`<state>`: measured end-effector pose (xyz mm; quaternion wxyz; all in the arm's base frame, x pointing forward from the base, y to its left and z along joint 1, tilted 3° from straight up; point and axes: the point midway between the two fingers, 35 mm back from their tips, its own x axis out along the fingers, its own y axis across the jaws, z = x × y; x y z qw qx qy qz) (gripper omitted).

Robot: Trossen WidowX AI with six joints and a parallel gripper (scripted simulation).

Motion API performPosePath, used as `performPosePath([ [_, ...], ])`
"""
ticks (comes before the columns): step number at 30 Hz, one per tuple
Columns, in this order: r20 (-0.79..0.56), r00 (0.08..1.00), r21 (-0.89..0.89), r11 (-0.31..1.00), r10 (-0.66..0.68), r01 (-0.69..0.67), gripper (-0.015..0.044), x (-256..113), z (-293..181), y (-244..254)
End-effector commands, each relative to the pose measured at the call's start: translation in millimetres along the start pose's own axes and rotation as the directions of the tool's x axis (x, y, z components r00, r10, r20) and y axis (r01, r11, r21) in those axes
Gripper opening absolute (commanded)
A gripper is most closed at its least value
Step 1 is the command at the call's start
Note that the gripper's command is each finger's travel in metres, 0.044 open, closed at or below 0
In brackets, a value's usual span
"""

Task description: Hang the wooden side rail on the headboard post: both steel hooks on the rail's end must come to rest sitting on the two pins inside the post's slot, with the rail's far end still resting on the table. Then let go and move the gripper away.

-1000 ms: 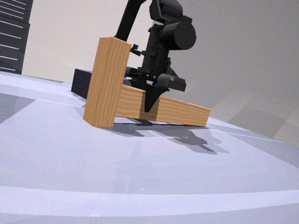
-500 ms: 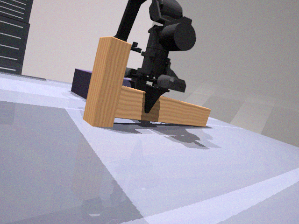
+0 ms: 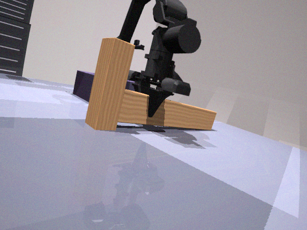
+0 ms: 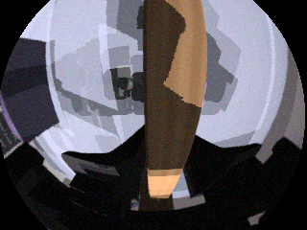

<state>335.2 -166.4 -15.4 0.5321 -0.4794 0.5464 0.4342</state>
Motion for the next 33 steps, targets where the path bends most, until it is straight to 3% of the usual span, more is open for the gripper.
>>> performPosePath([
  [1, -0.006, 1.000, 0.007, 1.000, -0.004, 0.004, 0.0000, 0.5, -1.0, -1.0],
  [27, -0.006, 1.000, 0.007, 1.000, -0.004, 0.004, 0.0000, 4.7, -1.1, -1.0],
  [33, 0.001, 1.000, 0.000, 1.000, 0.003, -0.003, 0.0157, 3.5, 0.3, 0.7],
])
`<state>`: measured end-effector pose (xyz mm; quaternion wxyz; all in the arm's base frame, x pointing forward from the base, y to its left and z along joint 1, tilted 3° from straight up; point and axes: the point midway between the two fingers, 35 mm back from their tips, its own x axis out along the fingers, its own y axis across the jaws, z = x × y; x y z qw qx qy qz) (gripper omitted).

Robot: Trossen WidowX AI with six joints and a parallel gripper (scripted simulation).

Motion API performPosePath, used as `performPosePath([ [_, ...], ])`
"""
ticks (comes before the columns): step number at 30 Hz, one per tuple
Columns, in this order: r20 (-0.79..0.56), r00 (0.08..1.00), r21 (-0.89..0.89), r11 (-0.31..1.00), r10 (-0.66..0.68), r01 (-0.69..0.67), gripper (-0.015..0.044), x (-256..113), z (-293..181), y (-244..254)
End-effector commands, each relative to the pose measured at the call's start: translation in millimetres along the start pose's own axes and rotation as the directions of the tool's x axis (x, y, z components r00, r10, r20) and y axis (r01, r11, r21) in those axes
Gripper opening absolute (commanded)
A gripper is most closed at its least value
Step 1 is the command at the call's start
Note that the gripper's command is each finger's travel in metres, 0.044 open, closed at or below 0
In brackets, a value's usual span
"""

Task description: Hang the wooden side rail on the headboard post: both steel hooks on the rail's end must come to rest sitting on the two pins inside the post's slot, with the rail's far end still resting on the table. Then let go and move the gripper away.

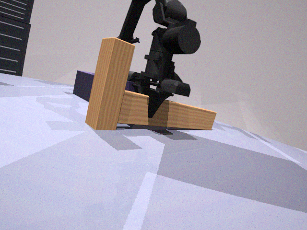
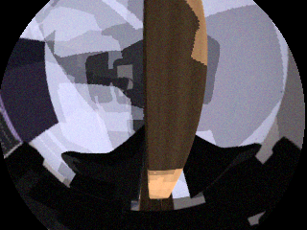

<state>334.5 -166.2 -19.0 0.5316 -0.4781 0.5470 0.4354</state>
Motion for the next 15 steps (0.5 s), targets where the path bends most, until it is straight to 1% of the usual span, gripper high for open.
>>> performPosePath([
  [1, 0.000, 1.000, 0.000, 1.000, -0.001, 0.001, 0.0184, 0, 0, 0],
  [7, -0.001, 1.000, 0.000, 1.000, -0.001, 0.001, 0.0341, -2, 0, 0],
  [11, -0.005, 1.000, 0.005, 1.000, -0.006, 0.006, 0.0440, -30, 0, 0],
  [13, -0.006, 1.000, 0.006, 1.000, -0.008, 0.008, 0.0440, -40, 0, 0],
  [15, -0.006, 1.000, 0.006, 1.000, -0.008, 0.008, 0.0440, -40, 0, 0],
])
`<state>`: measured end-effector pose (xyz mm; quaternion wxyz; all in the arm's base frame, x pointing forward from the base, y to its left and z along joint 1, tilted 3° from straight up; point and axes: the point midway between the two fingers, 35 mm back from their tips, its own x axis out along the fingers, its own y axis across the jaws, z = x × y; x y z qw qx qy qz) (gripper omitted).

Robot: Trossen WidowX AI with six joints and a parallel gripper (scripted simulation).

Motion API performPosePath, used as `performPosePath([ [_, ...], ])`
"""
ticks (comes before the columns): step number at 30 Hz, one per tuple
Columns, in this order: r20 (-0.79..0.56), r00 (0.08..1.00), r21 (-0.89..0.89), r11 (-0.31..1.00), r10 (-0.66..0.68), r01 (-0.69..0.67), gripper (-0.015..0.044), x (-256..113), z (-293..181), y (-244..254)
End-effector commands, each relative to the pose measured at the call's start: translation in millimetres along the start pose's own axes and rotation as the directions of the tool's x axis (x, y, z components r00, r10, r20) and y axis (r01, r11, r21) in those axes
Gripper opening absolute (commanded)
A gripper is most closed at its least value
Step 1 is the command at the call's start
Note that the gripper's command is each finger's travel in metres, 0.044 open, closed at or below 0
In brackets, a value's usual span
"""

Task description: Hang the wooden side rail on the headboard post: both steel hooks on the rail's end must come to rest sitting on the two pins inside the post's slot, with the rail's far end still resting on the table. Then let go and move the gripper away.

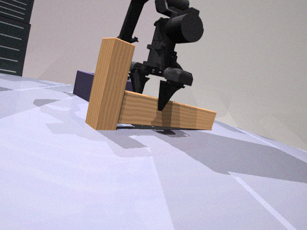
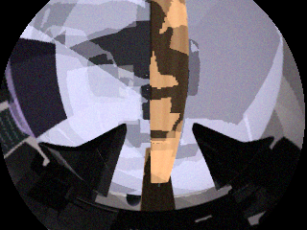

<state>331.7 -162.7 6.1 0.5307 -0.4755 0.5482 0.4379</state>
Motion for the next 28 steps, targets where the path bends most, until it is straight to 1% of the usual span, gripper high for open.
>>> performPosePath([
  [1, -0.009, 1.000, 0.006, 1.000, -0.015, 0.015, 0.0440, -15, -1, -2],
  [5, -0.009, 1.000, 0.006, 1.000, -0.015, 0.015, 0.0440, -15, 1, -3],
  [10, -0.006, 1.000, 0.006, 1.000, -0.015, 0.015, 0.0440, -15, 29, -3],
  [28, -0.002, 1.000, -0.004, 1.000, -0.013, 0.013, 0.0440, -13, 27, -4],
])
